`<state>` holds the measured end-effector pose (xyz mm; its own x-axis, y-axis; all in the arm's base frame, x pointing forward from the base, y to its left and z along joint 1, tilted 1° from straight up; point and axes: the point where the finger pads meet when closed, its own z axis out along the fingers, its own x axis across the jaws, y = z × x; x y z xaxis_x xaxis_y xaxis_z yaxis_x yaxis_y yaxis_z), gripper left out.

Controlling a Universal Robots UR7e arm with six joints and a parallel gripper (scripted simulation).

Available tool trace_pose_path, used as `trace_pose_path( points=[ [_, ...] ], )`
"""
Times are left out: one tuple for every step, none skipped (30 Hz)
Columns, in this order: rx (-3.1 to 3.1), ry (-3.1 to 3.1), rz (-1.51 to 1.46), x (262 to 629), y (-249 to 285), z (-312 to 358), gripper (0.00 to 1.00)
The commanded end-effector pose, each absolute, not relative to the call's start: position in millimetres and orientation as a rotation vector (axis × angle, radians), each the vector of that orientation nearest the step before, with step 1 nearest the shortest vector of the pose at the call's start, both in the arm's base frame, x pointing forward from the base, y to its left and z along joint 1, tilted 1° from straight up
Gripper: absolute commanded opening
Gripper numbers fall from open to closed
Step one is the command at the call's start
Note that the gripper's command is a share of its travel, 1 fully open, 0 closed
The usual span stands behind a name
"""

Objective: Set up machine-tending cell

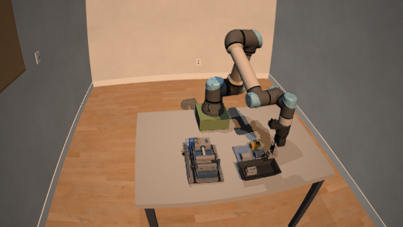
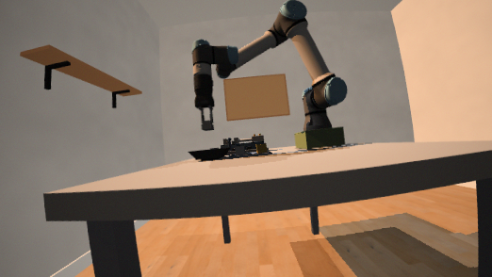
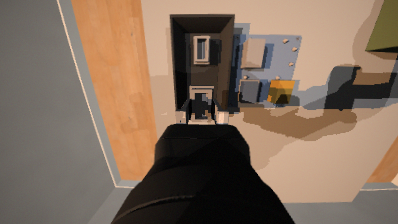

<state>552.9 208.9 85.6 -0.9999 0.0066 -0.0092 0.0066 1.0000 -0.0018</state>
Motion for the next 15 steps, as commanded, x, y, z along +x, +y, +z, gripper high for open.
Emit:
trace_pose_path(
  points=[
    [0.013, 3.135, -0.005, 553, 208, 81, 0.00],
    [0.013, 3.135, -0.005, 553, 208, 81, 0.00],
    [0.013, 3.135, -0.005, 553, 208, 81, 0.00],
    [0.013, 3.135, -0.005, 553, 208, 80, 0.00],
    [0.013, 3.135, -0.005, 553, 208, 79, 0.00],
    [0.013, 3.135, -0.005, 553, 208, 78, 0.00],
    [0.013, 3.135, -0.005, 553, 208, 77, 0.00],
    [0.013, 3.135, -0.005, 553, 208, 76, 0.00],
    [0.013, 3.135, -0.005, 553, 208, 75, 0.00],
    [0.013, 3.135, -0.005, 553, 208, 74, 0.00],
    [0.013, 3.135, -0.005, 553, 208, 73, 0.00],
    [0.013, 3.135, -0.005, 553, 208, 71, 0.00],
    [0.013, 3.135, -0.005, 553, 208, 70, 0.00],
    [0.013, 3.135, -0.005, 553, 208, 68, 0.00],
    [0.013, 3.135, -0.005, 553, 208, 67, 0.00]
  ],
)
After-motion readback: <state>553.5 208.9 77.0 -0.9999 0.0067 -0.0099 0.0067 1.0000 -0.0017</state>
